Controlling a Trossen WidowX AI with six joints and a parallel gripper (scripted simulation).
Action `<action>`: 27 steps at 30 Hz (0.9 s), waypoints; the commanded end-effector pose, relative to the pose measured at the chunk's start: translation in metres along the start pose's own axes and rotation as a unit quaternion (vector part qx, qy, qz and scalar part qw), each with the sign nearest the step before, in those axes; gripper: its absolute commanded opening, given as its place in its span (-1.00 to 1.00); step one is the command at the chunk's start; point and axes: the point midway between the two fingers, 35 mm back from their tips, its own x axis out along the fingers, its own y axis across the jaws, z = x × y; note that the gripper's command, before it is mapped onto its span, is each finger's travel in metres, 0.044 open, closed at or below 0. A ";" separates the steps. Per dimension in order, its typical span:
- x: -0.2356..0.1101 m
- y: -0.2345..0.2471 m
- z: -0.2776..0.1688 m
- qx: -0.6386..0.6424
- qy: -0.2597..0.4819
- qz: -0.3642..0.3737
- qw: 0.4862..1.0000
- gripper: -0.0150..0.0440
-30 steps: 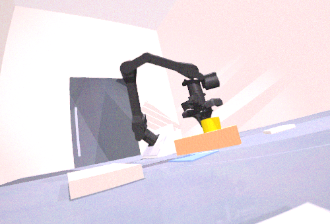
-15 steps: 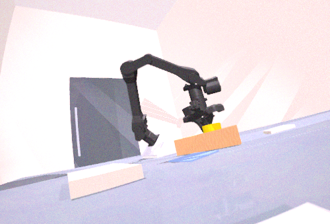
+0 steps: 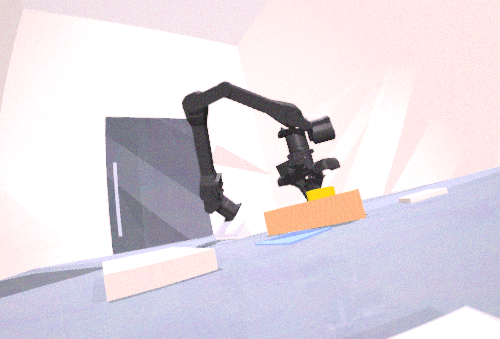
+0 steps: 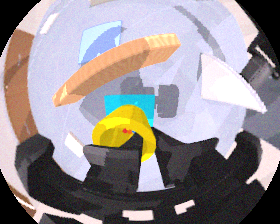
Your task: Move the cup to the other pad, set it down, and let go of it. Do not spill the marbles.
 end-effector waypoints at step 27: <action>-0.025 0.001 -0.001 -0.002 0.000 0.000 1.000 0.01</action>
